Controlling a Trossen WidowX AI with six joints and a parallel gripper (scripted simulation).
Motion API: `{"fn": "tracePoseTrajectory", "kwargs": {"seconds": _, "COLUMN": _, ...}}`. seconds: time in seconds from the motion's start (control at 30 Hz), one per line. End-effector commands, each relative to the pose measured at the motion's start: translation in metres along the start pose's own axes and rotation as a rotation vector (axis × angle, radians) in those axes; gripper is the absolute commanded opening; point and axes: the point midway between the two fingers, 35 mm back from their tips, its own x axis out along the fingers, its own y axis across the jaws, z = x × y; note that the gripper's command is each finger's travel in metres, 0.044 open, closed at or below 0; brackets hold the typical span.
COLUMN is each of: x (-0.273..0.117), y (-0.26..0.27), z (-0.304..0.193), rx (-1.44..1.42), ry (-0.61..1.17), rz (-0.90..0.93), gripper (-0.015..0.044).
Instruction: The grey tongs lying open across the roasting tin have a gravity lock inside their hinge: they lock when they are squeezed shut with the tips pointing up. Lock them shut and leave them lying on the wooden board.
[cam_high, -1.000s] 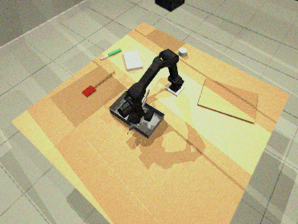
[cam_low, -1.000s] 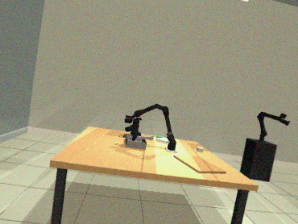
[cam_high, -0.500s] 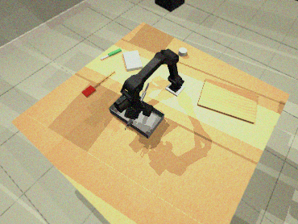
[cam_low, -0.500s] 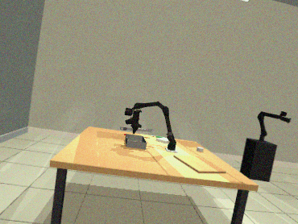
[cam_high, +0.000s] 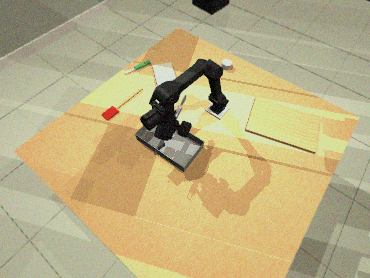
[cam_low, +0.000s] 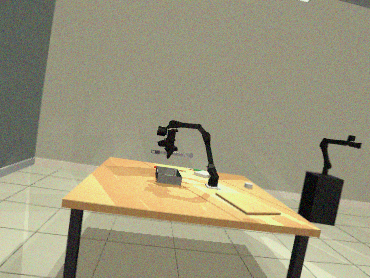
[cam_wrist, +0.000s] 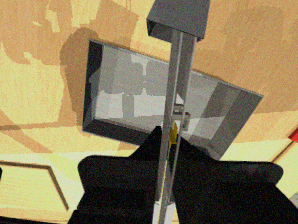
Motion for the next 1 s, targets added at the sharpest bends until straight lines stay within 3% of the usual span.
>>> {"fn": "tracePoseTrajectory", "kwargs": {"seconds": 0.0, "x": 0.0, "y": 0.004, "z": 0.002, "rx": 0.009, "ry": -0.001, "rz": 0.0, "gripper": -0.015}}
{"fn": "tracePoseTrajectory", "kwargs": {"seconds": 0.97, "x": -0.002, "y": 0.164, "z": 0.029, "rx": 0.345, "ry": -0.012, "rz": 0.021, "gripper": -0.015}}
